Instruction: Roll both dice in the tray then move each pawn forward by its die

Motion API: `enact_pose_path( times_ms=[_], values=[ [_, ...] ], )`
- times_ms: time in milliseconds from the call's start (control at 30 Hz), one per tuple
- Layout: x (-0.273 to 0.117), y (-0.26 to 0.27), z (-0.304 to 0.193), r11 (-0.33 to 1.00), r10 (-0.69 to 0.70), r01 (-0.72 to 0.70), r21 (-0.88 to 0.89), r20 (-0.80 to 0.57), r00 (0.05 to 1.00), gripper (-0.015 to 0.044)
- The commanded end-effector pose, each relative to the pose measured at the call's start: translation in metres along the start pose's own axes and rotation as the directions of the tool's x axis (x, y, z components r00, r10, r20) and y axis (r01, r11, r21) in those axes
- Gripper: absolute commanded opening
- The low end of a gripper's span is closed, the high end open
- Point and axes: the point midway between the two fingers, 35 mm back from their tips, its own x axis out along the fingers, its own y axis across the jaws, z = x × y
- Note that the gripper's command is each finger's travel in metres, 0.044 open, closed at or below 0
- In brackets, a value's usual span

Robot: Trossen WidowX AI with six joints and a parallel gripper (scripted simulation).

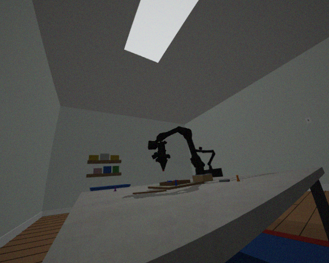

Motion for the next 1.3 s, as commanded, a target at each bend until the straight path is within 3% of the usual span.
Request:
enact_pose_path(
  times_ms=[0,433,833,1267],
  values=[
    [0.01,0.017,0.012,1.0,-0.003,0.003,0.001,-0.001,1.0,0.0],
    [0.047,0.092,0.046,1.0,0.008,-0.008,0.007,-0.003,1.0,0.0],
    [0.082,0.094,0.046,1.0,0.008,-0.008,0.007,-0.003,1.0,0.0],
    [0.095,0.094,0.046,1.0,0.008,-0.008,0.007,-0.003,1.0,0.0]
  ],
)
